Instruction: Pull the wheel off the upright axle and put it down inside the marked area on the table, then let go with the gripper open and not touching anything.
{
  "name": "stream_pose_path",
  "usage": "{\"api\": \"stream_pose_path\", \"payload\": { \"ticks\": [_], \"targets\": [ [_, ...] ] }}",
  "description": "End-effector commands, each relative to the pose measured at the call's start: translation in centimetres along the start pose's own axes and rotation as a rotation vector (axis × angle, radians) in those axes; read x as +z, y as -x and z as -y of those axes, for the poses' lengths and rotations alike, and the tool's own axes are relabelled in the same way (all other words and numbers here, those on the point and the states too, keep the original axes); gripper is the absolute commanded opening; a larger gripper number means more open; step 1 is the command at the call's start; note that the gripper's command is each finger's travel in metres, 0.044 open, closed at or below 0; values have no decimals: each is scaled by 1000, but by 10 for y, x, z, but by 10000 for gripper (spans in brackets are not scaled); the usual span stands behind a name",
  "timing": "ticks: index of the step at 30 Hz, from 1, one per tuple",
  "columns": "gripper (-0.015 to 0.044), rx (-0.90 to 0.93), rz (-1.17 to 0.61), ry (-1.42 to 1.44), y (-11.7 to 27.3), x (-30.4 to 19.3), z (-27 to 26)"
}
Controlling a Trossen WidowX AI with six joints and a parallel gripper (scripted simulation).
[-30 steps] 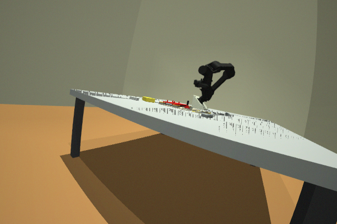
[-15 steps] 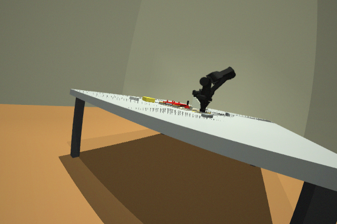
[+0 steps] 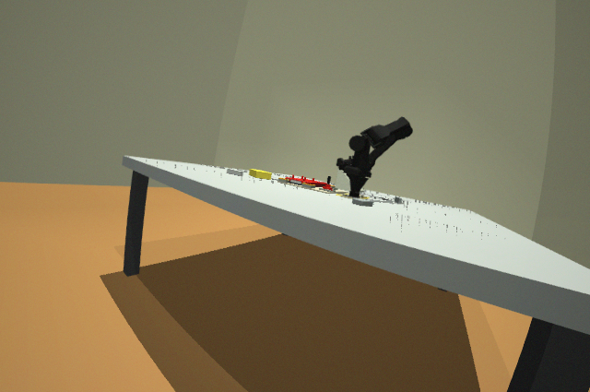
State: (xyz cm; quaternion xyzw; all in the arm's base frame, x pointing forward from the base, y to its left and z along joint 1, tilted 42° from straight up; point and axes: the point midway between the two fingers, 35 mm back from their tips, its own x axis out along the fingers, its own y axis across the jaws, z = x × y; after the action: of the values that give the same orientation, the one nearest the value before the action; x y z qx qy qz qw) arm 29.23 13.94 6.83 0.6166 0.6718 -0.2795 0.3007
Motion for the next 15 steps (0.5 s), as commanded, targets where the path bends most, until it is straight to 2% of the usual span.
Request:
{"api": "stream_pose_path", "payload": {
  "ticks": [1, 4, 8, 10, 13, 15],
  "targets": [
    [300, 8, 1, 2, 21, 0, -3],
    [300, 8, -1, -2, 50, 1, -2],
    [300, 8, -2, -3, 57, 0, -1],
    [352, 14, 3, -12, 57, 8, 4],
    [431, 10, 10, -11, 81, 26, 36],
    [440, 6, 7, -9, 95, 35, 61]
  ]
}}
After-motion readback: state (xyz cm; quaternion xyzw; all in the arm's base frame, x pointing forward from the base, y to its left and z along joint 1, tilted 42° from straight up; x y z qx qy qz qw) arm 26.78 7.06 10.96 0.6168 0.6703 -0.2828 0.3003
